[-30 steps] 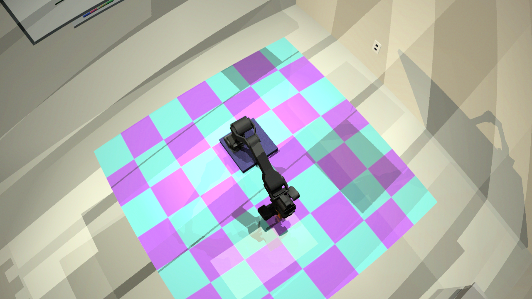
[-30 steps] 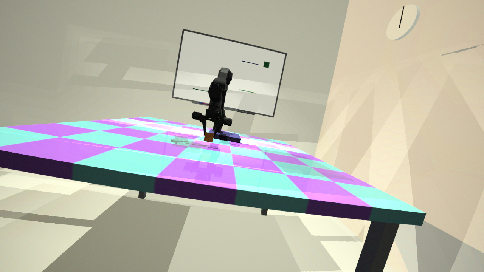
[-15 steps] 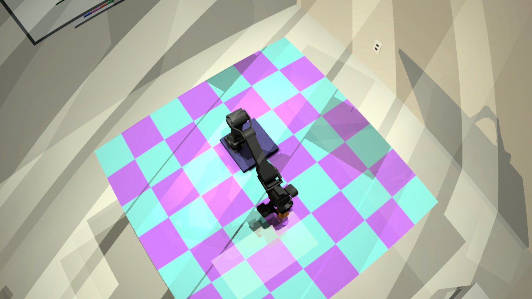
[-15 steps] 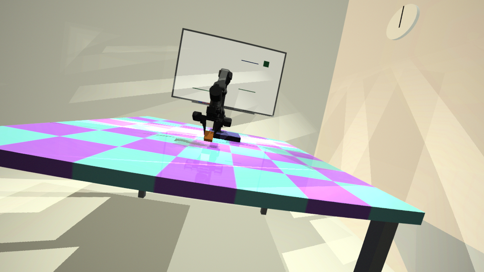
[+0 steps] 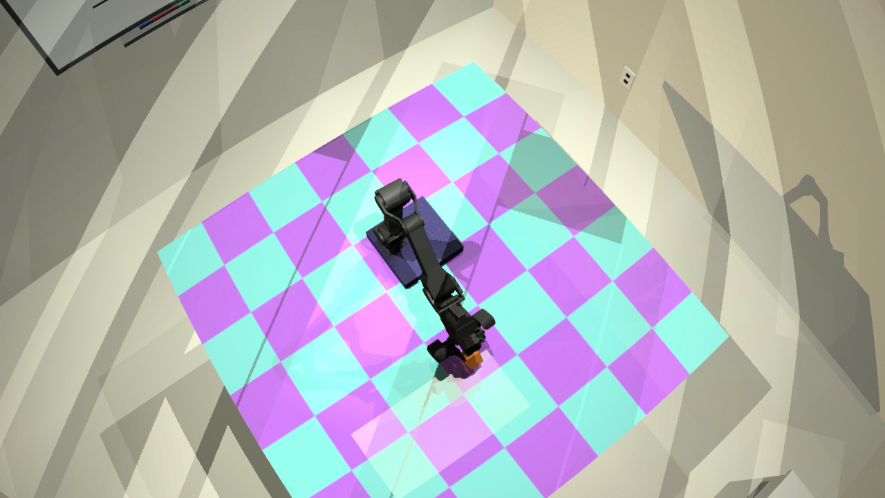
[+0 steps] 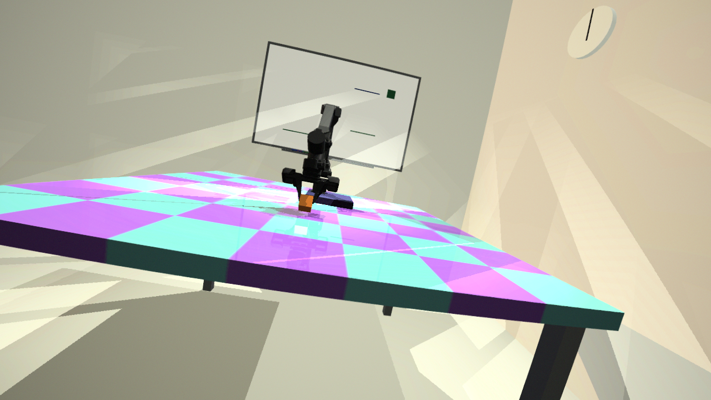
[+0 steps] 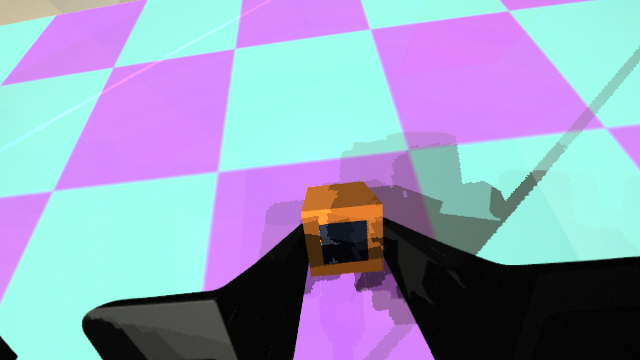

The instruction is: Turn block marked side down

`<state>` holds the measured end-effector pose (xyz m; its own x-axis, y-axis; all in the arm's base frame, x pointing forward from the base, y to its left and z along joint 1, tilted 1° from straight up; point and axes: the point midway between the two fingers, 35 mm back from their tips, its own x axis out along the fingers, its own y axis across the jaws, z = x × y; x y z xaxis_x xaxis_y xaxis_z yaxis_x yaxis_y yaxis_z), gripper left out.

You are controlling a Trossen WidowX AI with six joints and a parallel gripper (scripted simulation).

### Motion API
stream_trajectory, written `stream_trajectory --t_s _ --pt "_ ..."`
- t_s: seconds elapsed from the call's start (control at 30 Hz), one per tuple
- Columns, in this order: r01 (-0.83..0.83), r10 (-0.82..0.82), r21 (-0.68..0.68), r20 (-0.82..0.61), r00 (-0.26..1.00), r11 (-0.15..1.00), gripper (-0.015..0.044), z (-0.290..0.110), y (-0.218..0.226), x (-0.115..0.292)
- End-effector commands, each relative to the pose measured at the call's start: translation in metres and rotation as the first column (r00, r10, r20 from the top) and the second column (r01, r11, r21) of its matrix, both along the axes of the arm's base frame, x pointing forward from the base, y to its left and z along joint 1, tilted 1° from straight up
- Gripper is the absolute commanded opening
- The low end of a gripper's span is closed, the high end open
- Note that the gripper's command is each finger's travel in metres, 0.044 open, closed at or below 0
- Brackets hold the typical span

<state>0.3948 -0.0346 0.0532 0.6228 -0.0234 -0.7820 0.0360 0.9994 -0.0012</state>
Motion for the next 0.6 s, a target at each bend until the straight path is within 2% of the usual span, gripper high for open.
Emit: stream_trajectory --t_s 0.0,0.57 --pt "-0.001 0.001 0.000 0.064 0.998 1.000 0.0000 -0.009 0.000 0.002" --pt "-0.001 0.006 -0.017 0.324 0.946 1.000 0.0000 -0.022 0.000 -0.003"
